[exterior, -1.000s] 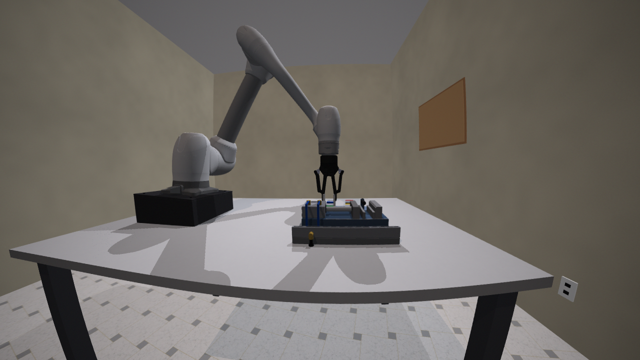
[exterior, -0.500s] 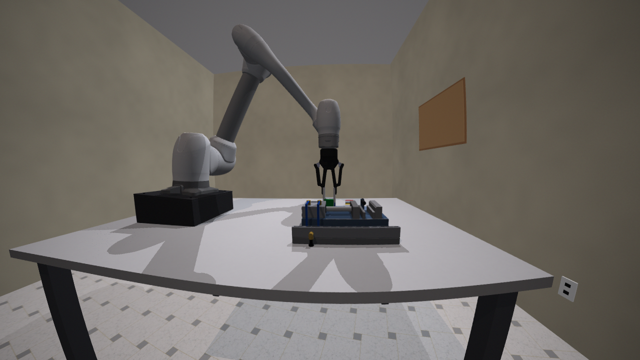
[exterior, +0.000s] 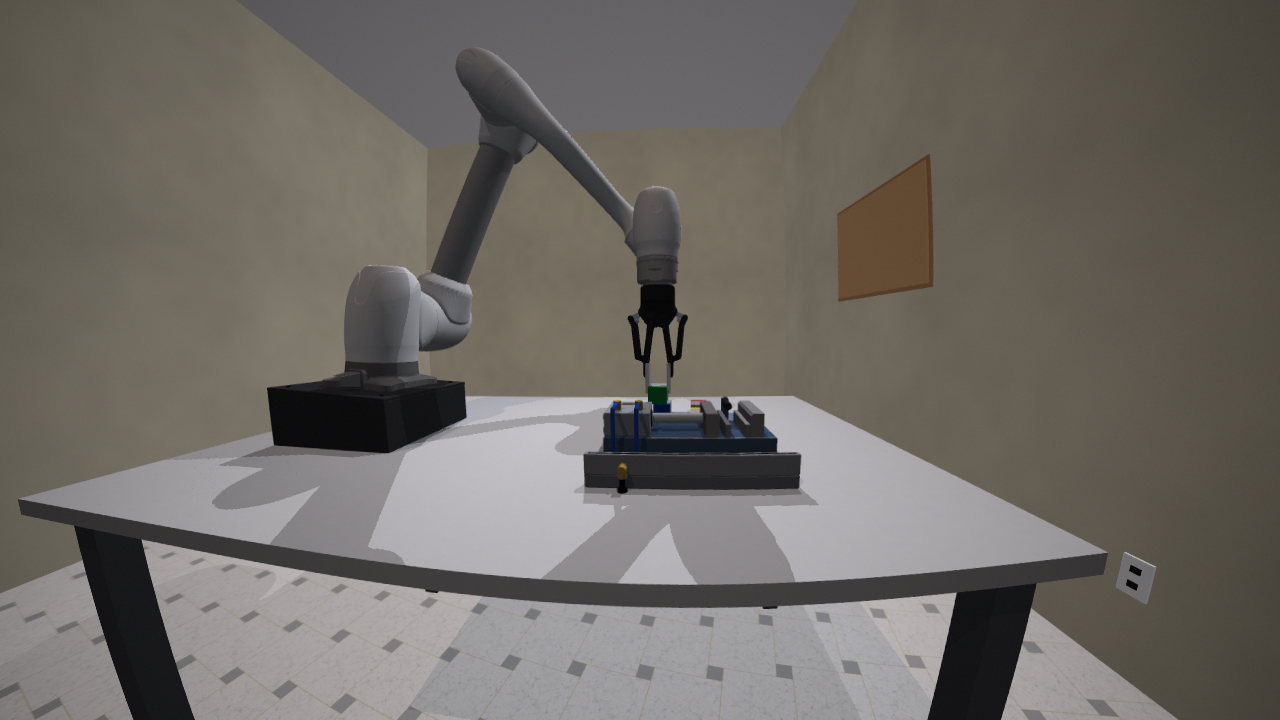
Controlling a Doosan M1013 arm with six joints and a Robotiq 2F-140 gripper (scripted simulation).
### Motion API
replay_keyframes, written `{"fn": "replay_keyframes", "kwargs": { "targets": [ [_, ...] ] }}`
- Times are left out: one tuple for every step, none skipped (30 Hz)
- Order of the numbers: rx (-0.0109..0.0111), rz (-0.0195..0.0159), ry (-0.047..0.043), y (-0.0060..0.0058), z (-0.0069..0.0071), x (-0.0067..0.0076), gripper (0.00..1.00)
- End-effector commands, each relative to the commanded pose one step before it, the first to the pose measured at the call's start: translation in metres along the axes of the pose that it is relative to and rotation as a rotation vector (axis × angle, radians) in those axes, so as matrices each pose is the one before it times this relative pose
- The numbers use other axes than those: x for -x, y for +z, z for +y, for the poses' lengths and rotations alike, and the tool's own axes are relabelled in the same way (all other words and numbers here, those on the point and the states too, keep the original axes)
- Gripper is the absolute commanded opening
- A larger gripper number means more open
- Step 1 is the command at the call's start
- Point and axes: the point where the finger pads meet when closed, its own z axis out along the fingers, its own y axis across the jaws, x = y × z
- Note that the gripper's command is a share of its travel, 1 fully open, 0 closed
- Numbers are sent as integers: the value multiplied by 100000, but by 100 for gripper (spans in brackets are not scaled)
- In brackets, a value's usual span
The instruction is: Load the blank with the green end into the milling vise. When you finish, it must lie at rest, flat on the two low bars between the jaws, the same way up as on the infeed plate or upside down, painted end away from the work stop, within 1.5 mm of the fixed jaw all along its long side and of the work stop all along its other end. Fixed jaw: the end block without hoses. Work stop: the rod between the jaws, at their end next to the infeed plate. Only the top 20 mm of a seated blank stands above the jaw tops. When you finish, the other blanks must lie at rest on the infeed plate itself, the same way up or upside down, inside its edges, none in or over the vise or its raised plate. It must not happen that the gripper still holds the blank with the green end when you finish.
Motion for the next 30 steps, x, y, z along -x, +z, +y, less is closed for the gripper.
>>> {"fn": "replay_keyframes", "kwargs": {
  "targets": [
    [6, 21, -2, -461, 0, -4, 0],
    [0, 0, 0, 0, 0, 0, 0],
    [0, 0, 0, 0, 0, 0, 0],
    [-3, 1, 0, -170, 1, -1, 0],
    [0, 0, 0, -200, 0, 0, 0],
    [0, 0, 0, -200, 0, 0, 0],
    [0, 0, 0, -200, 0, 0, 0],
    [0, 0, 0, -200, 0, 0, 0],
    [0, 0, 0, -200, 0, 0, 0],
    [0, 0, 0, -200, 0, 0, 0],
    [0, 0, 0, -200, 0, 0, 0],
    [0, 0, 0, -200, 0, 0, 0],
    [0, 0, 0, -200, 0, 0, 0],
    [0, 0, 0, -200, 0, 0, 0],
    [0, 0, 0, -200, 0, 0, 0],
    [0, 0, 0, -200, 0, 0, 0],
    [0, 0, 0, -200, 0, 0, 0],
    [0, 0, 0, -200, 0, 0, 0],
    [0, 0, 0, 0, 0, 0, 0],
    [0, 0, 0, 0, 0, 0, 0],
    [-2, 1, 0, -271, 1, -1, 0],
    [0, 0, 0, -300, 0, 0, 0],
    [0, 0, 0, -300, 0, 0, 0],
    [0, 0, 0, -300, 0, 0, 0],
    [0, 0, 0, -300, 0, 0, 0],
    [0, 0, 0, -300, 0, 0, 0],
    [0, 0, 0, -300, 0, 0, 0],
    [0, 0, 0, -300, 0, 0, 0],
    [0, 0, 0, -300, 0, 0, 0],
    [0, 0, 0, -300, 0, 0, 0]
  ]
}}
